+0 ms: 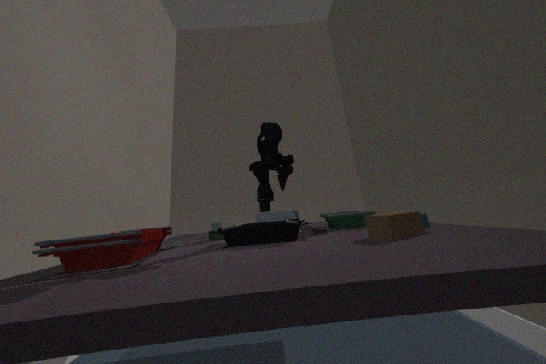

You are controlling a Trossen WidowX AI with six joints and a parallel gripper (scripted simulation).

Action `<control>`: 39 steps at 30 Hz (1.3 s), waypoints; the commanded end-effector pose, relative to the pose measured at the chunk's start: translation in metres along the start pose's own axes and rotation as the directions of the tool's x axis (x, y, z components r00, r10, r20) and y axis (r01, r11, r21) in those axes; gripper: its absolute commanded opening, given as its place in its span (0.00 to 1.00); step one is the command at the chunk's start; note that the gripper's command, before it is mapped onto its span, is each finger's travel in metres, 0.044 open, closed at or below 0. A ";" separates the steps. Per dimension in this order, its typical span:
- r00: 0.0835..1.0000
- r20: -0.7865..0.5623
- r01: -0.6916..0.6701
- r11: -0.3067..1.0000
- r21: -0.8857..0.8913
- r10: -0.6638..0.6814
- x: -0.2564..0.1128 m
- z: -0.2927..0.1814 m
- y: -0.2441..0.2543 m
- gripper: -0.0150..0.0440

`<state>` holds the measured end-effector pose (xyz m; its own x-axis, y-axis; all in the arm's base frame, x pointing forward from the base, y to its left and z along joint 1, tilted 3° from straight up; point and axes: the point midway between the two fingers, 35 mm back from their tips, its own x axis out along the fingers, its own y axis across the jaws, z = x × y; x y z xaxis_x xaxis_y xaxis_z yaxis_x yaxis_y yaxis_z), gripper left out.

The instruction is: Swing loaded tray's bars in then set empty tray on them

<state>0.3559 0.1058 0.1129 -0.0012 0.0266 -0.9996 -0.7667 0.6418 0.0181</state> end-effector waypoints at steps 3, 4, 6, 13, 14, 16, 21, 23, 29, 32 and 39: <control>1.000 0.009 0.006 0.839 -0.544 -0.001 0.018 0.032 0.095 1.00; 1.000 0.010 0.006 0.787 -0.617 0.000 0.020 0.035 0.111 1.00; 1.000 0.013 0.007 0.663 -0.749 0.004 0.026 0.038 0.142 1.00; 1.000 0.016 0.015 0.075 -0.997 0.022 0.047 0.024 0.250 1.00; 1.000 0.016 0.017 -0.020 -1.000 0.025 0.050 0.019 0.265 1.00; 0.999 0.015 0.021 -0.207 -0.978 0.031 0.055 0.007 0.294 1.00; 0.999 0.009 0.035 -0.606 -0.795 0.045 0.069 -0.031 0.353 1.00; 0.999 0.008 0.037 -0.649 -0.760 0.047 0.070 -0.036 0.360 1.00; 0.999 0.008 0.037 -0.649 -0.760 0.047 0.070 -0.036 0.360 1.00; 0.999 0.008 0.037 -0.649 -0.760 0.047 0.070 -0.036 0.360 1.00; 0.999 0.008 0.037 -0.649 -0.760 0.047 0.092 -0.034 0.362 1.00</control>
<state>0.0578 0.3150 0.0407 -0.0291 0.0717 -0.9970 0.0008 -0.9974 -0.0718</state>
